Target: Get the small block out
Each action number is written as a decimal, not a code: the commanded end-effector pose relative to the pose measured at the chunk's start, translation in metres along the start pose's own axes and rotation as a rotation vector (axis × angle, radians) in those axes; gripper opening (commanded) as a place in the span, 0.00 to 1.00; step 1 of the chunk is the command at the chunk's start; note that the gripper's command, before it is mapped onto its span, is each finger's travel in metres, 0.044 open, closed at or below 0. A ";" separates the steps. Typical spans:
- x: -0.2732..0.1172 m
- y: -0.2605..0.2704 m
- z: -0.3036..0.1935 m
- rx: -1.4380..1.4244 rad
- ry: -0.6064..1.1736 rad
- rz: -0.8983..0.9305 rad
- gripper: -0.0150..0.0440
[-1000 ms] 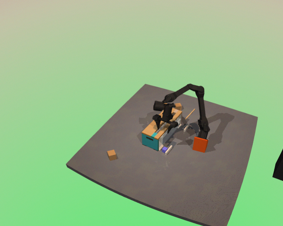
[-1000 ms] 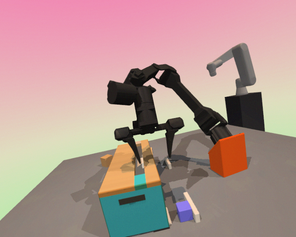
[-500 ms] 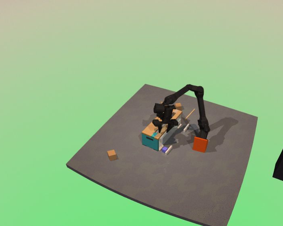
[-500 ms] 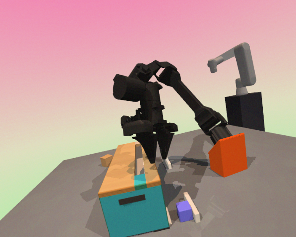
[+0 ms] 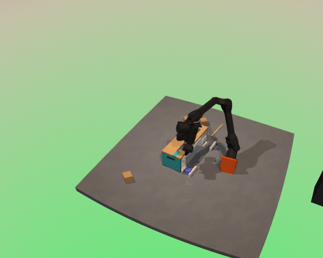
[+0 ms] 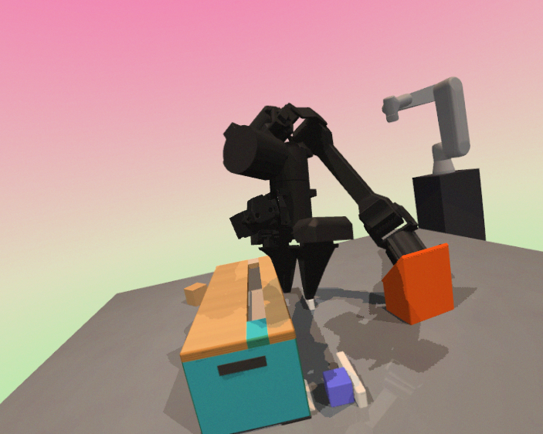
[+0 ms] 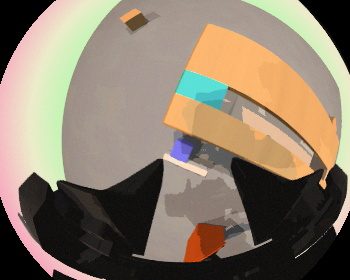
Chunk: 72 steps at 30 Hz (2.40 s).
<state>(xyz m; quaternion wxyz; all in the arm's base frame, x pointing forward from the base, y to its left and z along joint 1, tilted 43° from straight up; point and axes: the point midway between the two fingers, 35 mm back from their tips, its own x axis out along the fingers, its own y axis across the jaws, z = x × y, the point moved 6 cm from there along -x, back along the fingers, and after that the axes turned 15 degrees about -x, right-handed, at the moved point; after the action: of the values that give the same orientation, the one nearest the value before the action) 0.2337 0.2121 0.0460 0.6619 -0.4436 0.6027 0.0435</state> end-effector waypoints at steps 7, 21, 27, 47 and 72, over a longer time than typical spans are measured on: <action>-0.001 0.031 -0.004 -1.367 0.088 -0.168 0.74; -0.003 0.051 -0.007 -2.317 0.279 -0.239 0.74; -0.004 0.058 -0.009 -2.709 0.397 -0.237 0.74; 0.007 0.059 -0.010 -2.767 0.415 -0.235 0.74; 0.109 0.050 -0.035 -2.766 0.419 -0.235 0.74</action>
<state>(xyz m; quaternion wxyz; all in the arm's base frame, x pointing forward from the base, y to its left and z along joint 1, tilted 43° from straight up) 0.2067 0.1734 -0.0640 -0.4007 -0.7760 0.1171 0.4728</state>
